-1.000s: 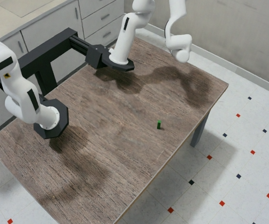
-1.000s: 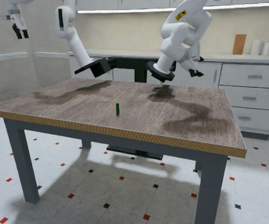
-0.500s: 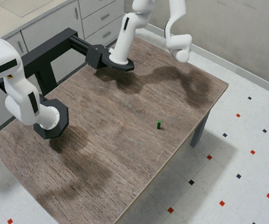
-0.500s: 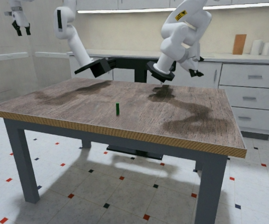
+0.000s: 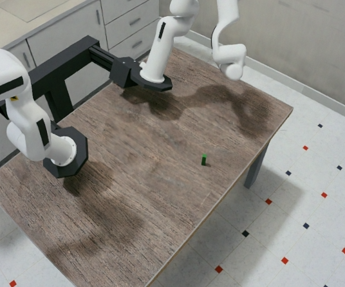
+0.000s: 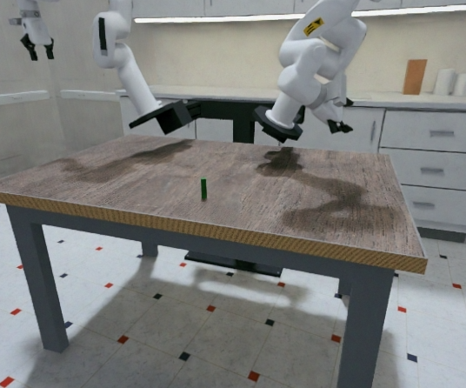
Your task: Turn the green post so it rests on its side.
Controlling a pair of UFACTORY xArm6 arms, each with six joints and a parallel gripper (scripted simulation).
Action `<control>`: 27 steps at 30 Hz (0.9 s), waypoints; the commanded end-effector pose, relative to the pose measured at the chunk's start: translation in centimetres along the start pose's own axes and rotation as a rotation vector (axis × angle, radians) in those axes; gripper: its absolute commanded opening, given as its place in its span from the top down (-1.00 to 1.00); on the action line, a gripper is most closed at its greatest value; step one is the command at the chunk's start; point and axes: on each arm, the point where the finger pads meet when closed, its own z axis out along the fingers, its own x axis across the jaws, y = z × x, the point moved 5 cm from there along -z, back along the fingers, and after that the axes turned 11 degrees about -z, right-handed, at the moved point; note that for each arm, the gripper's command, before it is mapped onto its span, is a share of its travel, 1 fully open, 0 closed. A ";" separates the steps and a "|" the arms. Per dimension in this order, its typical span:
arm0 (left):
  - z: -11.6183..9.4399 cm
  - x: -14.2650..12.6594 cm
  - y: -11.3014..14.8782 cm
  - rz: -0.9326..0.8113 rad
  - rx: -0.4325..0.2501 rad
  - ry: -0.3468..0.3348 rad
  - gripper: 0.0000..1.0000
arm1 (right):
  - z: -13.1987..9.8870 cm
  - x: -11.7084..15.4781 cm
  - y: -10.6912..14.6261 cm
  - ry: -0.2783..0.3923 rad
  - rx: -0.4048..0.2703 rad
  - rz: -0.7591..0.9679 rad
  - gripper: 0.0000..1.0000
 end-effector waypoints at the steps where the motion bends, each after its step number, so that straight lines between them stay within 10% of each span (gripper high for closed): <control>1: -0.1 0.0 -0.1 -0.002 -0.001 0.001 -1.00 | -0.2 0.0 -0.1 0.001 0.006 0.002 -1.00; 6: -1.0 0.9 0.7 0.040 -0.018 0.040 -1.00 | -0.2 0.0 -0.1 0.001 0.006 0.002 -1.00; 27: -19.2 8.5 14.6 0.781 -0.124 0.758 -1.00 | -0.2 0.0 -0.1 0.001 0.006 0.002 -1.00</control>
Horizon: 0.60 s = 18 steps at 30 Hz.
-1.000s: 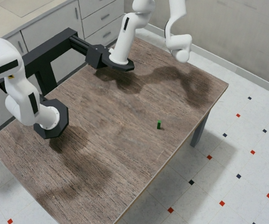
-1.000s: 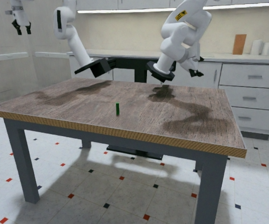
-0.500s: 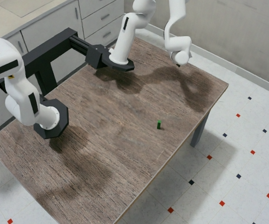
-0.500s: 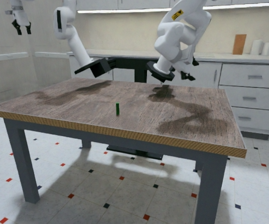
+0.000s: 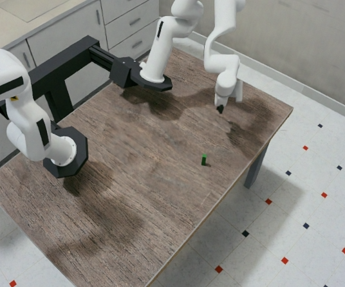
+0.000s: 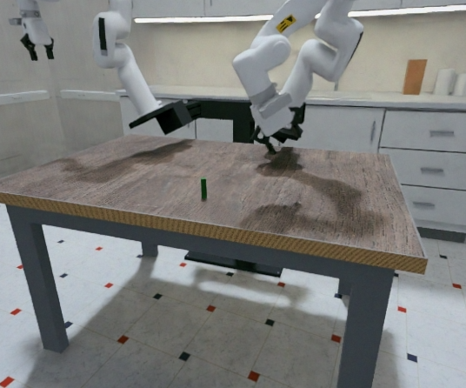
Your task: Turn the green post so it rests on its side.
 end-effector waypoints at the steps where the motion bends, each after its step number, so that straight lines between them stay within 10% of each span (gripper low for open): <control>1: -1.7 6.0 1.6 0.144 -0.009 0.131 -1.00 | -0.2 0.0 -0.1 0.001 0.005 0.000 -1.00; 12: -7.4 14.5 7.2 0.538 0.056 0.474 -1.00 | -0.2 0.0 -0.1 0.001 0.005 0.000 -1.00; 18: -9.7 18.1 9.5 0.583 0.068 0.514 -1.00 | -0.2 0.0 -0.1 0.001 0.005 0.000 -1.00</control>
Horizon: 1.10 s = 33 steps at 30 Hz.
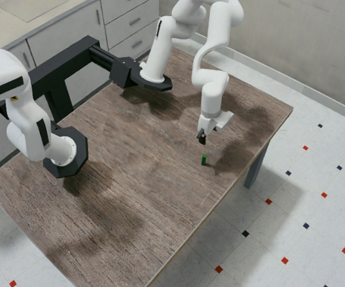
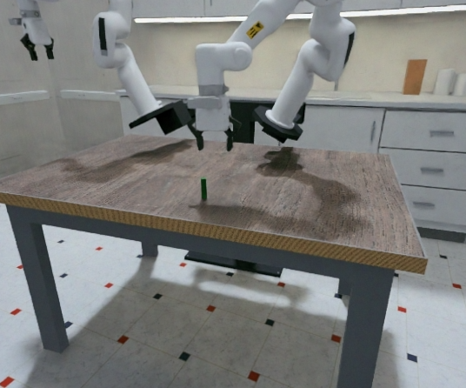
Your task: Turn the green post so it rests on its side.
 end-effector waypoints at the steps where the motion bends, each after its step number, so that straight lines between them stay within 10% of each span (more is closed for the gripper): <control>1: 0.4 3.2 -0.7 0.039 0.003 0.038 -1.00 | -0.2 0.0 -0.1 0.001 0.005 0.000 -1.00; 7: 0.4 3.2 -0.7 0.039 0.003 0.038 -1.00 | -0.2 0.0 -0.1 0.001 0.005 0.000 -1.00; 8: 0.4 3.2 -0.7 0.039 0.003 0.038 1.00 | -0.2 0.0 -0.1 0.001 0.005 0.000 -1.00; 33: 0.4 3.2 -0.7 0.039 0.003 0.038 1.00 | -0.2 0.0 -0.1 0.001 0.005 0.000 -1.00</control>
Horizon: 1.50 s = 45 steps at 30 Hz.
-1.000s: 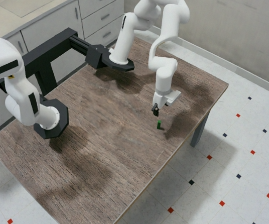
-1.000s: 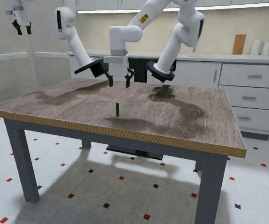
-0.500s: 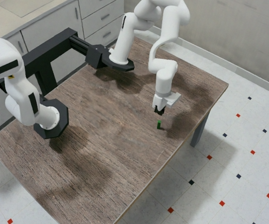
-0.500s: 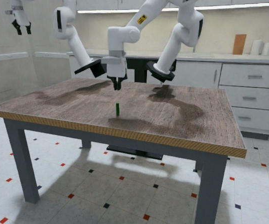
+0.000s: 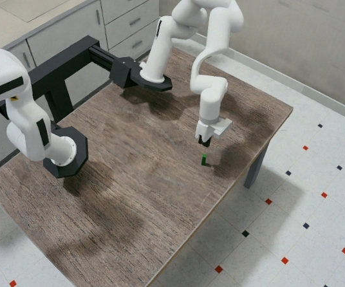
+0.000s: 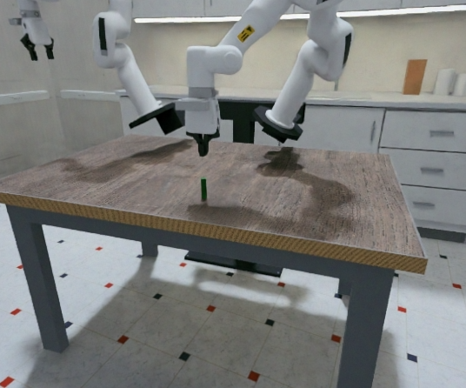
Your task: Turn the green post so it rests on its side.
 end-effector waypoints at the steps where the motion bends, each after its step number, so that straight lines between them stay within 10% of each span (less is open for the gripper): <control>1: -0.2 0.1 -0.1 -0.001 0.003 0.003 1.00 | -0.2 0.0 -0.1 0.001 0.005 0.000 -1.00; 8: -0.2 0.1 -0.1 -0.001 0.003 0.003 1.00 | -0.2 0.0 -0.1 0.001 0.005 0.000 -1.00; 9: -0.2 0.1 -0.1 -0.001 0.003 0.003 -1.00 | -0.2 0.0 -0.1 0.001 0.005 0.000 -1.00; 21: -0.5 0.6 -0.8 -0.223 0.003 -0.042 -1.00 | -0.2 0.0 -0.1 0.001 0.005 0.000 -1.00; 45: -5.0 4.2 -1.5 -1.359 0.125 -0.222 -1.00 | -0.2 0.0 -0.1 0.001 0.005 0.000 -1.00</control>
